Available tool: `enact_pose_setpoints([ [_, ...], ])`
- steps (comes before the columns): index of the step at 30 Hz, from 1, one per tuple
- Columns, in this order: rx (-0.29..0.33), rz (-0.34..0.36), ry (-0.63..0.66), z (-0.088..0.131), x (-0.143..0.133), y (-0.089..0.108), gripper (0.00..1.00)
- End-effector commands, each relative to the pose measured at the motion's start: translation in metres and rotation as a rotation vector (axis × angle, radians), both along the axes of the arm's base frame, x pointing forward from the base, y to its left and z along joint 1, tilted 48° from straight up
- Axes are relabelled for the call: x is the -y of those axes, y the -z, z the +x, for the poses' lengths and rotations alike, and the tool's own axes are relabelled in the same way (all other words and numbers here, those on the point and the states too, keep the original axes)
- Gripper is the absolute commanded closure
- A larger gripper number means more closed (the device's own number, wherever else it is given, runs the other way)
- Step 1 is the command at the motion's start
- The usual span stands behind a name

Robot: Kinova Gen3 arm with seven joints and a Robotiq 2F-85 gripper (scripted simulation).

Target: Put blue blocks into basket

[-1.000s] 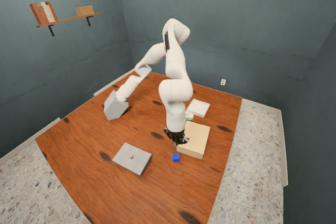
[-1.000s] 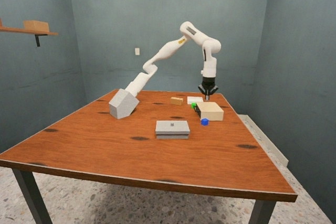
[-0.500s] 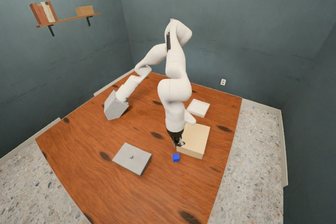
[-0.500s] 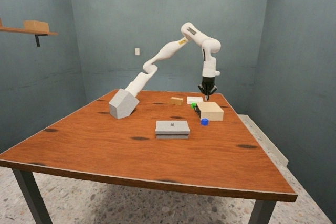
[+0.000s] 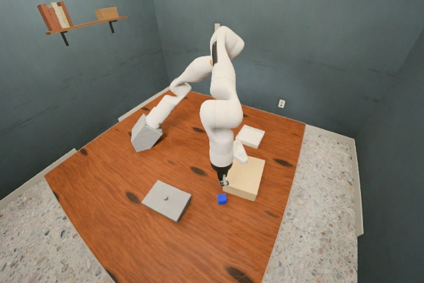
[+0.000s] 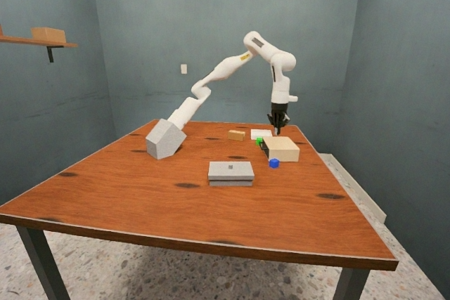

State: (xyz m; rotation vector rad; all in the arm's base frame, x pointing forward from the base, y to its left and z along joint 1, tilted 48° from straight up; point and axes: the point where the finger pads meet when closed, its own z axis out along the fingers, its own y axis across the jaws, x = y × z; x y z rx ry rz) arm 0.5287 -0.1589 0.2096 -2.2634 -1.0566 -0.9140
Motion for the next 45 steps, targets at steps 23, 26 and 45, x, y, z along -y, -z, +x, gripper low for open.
enact_pose_setpoints([
  [23, -0.006, 0.009, 0.004, -0.0004, -0.0022, -0.0027, 0.31],
  [26, -0.006, 0.009, 0.004, -0.0004, -0.0022, -0.0027, 0.31],
  [45, -0.006, 0.009, 0.004, -0.0004, -0.0023, -0.0026, 0.31],
])
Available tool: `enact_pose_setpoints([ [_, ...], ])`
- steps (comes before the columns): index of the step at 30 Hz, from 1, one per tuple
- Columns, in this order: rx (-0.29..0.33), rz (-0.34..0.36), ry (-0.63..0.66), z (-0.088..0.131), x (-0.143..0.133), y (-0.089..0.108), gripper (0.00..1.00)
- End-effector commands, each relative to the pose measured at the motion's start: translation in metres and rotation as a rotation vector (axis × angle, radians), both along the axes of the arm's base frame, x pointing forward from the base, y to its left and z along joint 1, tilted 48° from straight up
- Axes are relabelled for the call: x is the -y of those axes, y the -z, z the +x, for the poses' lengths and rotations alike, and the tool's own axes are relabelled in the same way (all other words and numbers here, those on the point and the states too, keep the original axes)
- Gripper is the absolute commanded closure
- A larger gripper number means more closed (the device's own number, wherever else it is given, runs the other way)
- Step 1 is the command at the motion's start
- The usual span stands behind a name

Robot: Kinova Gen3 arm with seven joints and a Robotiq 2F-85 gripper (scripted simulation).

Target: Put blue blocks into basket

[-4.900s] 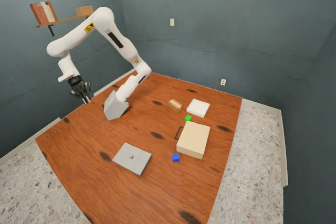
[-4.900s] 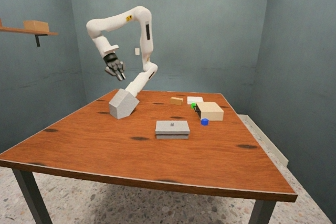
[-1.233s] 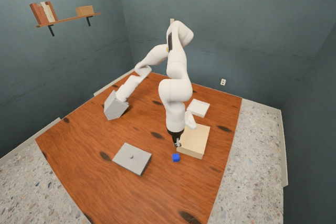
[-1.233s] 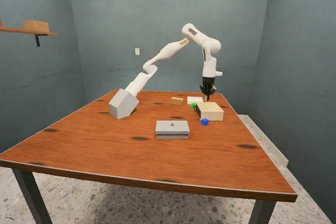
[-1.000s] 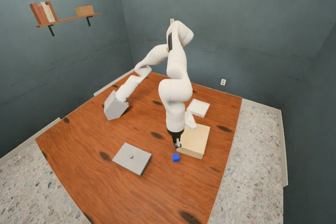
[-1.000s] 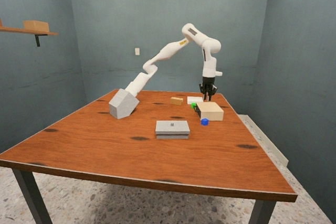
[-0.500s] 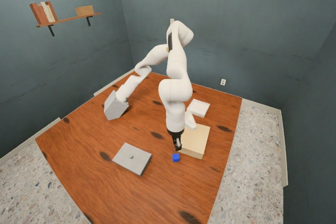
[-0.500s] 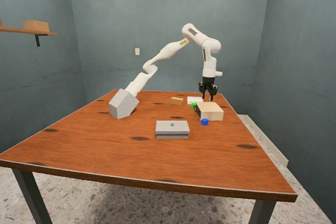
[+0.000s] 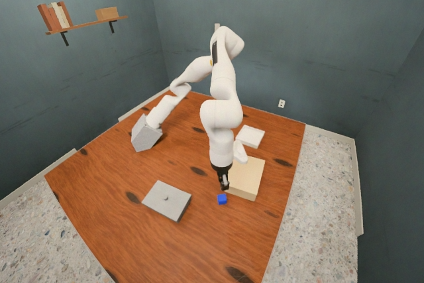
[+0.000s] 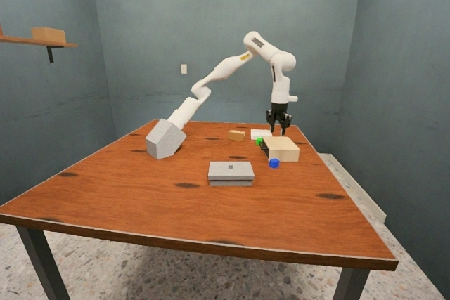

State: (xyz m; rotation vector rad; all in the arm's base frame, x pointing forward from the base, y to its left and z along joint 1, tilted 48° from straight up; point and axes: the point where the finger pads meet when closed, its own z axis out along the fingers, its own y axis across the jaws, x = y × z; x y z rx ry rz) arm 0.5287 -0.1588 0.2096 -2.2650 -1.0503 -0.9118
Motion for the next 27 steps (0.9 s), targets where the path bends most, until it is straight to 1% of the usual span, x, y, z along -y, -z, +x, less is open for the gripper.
enact_pose_setpoints([
  [1, -0.003, 0.007, 0.001, 0.0, -0.002, -0.002, 0.31],
  [11, -0.007, 0.01, 0.001, 0.002, -0.007, 0.004, 0.31],
  [22, -0.008, 0.007, 0.006, 0.012, -0.023, 0.023, 0.31],
  [25, -0.008, 0.011, 0.001, 0.012, -0.027, 0.024, 0.31],
  [27, -0.007, 0.005, 0.007, 0.017, -0.029, 0.03, 0.31],
])
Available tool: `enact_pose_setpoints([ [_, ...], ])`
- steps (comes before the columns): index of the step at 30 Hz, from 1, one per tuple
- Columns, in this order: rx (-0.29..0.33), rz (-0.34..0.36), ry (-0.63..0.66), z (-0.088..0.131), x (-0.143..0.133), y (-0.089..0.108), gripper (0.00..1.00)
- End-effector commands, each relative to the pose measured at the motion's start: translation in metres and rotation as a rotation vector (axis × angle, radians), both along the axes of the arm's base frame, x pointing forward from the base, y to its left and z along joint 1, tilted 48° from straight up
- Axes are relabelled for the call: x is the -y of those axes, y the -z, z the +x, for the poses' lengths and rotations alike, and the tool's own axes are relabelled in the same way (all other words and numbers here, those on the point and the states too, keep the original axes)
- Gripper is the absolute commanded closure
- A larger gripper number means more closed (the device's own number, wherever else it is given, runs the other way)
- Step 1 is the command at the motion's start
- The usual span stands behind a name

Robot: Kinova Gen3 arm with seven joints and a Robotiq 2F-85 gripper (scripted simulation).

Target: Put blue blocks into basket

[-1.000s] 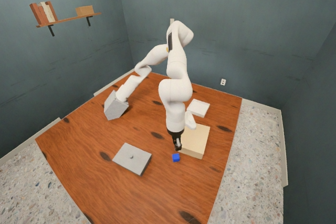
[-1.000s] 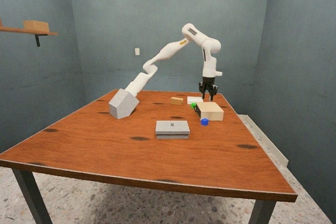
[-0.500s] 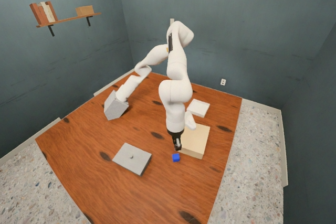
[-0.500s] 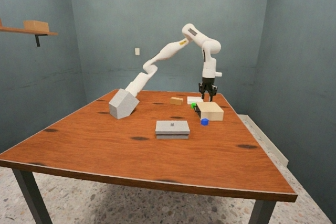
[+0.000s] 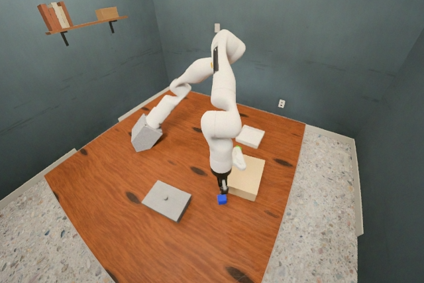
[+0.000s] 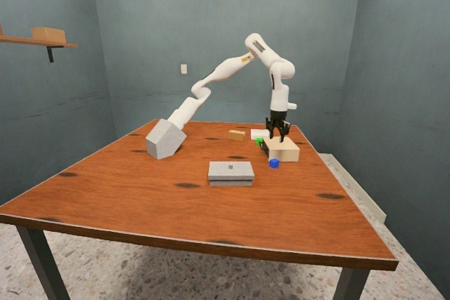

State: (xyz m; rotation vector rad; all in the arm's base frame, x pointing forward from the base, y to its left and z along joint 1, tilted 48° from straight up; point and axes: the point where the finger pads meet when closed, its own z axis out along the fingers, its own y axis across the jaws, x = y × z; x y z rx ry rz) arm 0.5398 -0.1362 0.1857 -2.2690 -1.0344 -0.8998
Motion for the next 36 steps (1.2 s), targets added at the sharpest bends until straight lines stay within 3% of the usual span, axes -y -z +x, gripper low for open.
enact_pose_setpoints([
  [1, 0.007, -0.002, 0.003, 0.008, -0.008, 0.009, 0.31],
  [22, 0.003, 0.007, -0.005, 0.028, -0.051, 0.049, 0.31],
  [36, 0.007, 0.003, -0.005, 0.033, -0.058, 0.053, 0.31],
])
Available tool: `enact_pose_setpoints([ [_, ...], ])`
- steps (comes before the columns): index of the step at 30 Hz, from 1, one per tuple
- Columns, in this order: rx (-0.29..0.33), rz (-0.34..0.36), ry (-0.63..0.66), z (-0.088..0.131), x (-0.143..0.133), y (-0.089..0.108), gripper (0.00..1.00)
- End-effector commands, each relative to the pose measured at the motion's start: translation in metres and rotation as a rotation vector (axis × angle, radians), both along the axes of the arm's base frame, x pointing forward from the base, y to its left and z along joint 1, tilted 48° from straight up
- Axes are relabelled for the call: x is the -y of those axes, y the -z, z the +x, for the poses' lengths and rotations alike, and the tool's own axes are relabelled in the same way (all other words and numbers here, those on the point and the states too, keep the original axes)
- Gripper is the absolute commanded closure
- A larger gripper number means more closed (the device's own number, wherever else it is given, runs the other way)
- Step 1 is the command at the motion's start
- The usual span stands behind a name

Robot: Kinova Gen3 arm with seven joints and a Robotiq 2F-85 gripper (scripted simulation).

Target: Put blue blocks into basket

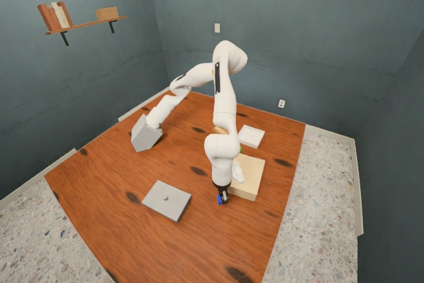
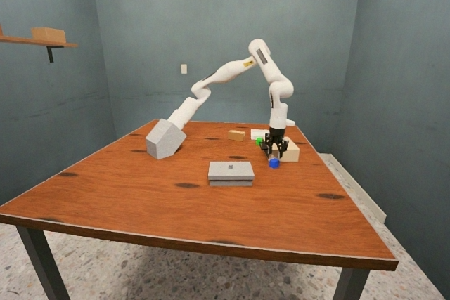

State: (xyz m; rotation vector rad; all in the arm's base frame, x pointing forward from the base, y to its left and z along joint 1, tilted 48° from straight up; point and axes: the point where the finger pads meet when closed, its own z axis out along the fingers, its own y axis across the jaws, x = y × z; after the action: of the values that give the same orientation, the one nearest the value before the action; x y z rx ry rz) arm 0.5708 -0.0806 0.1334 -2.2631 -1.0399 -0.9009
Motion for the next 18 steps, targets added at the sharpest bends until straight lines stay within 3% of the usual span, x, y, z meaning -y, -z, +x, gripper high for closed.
enact_pose_setpoints([
  [1, 0.005, 0.001, 0.0, 0.0018, -0.0022, 0.0007, 0.31],
  [18, 0.009, 0.0, 0.001, 0.0038, -0.0005, 0.0002, 0.31],
])
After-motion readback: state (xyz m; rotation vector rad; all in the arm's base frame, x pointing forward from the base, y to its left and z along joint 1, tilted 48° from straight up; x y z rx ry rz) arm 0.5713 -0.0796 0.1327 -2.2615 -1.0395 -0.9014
